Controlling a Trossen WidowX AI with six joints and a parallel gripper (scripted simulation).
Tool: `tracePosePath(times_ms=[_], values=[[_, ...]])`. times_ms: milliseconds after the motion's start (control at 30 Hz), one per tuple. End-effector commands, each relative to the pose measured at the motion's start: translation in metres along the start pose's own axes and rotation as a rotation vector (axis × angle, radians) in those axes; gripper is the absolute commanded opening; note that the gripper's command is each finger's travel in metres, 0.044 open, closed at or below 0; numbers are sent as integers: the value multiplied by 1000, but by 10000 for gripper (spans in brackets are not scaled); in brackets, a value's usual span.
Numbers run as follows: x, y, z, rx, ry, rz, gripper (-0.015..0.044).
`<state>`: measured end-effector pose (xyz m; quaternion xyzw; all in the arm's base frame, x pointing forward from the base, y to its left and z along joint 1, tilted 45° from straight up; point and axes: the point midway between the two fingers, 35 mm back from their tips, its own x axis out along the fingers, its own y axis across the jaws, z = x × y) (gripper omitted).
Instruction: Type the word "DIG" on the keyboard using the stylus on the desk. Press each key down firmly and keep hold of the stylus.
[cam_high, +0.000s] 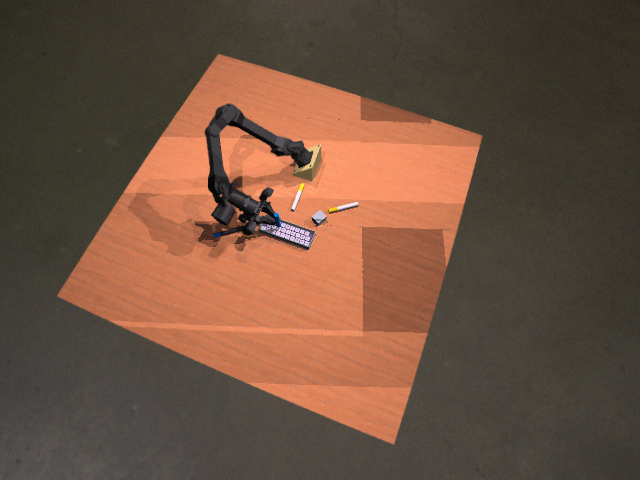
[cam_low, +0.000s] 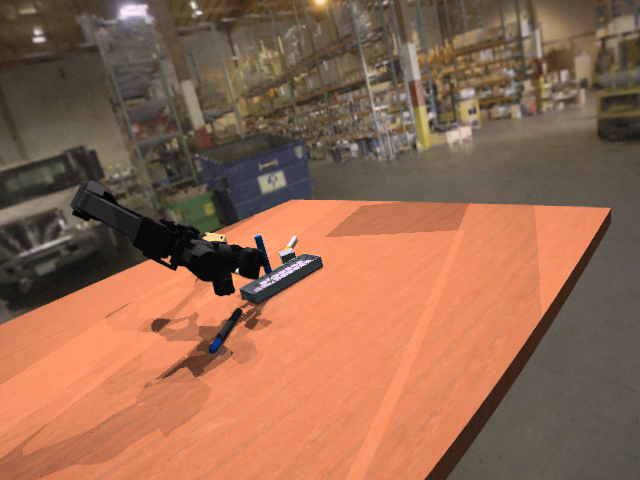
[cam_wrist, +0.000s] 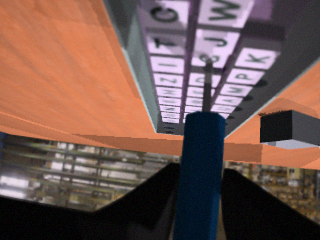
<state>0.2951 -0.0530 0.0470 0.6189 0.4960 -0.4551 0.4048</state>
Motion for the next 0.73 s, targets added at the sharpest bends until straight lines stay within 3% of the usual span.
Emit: tracePosePath(times_ms=[0,267,700], values=[[1,-2,-1,-3,3,-6,81],[-17,-2,-32,-3,4,-6,81],[-17,-2,-33,-3,4,-6,81]])
